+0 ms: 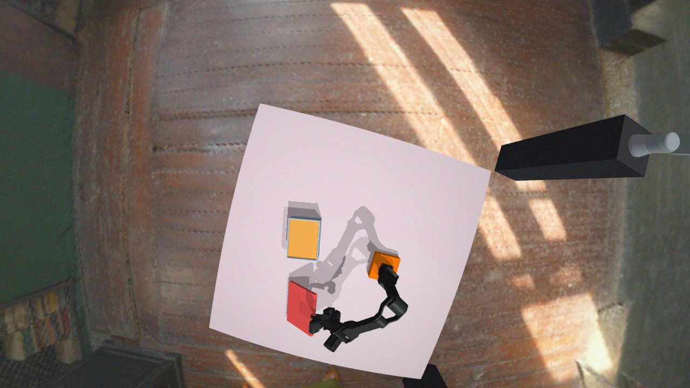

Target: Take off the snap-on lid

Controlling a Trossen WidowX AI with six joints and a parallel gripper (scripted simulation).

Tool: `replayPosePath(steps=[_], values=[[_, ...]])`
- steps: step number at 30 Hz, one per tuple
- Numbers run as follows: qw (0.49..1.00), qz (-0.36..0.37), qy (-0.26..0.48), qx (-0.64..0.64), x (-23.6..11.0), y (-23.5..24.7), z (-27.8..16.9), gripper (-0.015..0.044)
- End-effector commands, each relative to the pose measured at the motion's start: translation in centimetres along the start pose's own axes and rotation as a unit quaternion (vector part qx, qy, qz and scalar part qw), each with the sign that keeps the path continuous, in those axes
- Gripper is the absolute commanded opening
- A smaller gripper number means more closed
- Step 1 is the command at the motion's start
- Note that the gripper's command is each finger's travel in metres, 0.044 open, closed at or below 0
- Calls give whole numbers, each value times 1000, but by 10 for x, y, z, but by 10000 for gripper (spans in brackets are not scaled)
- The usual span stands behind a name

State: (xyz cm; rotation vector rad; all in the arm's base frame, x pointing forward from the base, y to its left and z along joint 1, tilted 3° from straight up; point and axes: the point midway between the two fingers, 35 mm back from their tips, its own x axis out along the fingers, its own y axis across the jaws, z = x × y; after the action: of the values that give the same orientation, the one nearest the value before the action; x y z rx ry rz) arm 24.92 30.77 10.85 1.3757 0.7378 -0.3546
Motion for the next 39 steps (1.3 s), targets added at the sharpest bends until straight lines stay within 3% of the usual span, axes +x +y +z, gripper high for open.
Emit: replayPosePath(steps=[1,39], values=[[1000,2,-1,-1,3,-3,0,0],[1000,2,-1,-1,23,-26,0,0]])
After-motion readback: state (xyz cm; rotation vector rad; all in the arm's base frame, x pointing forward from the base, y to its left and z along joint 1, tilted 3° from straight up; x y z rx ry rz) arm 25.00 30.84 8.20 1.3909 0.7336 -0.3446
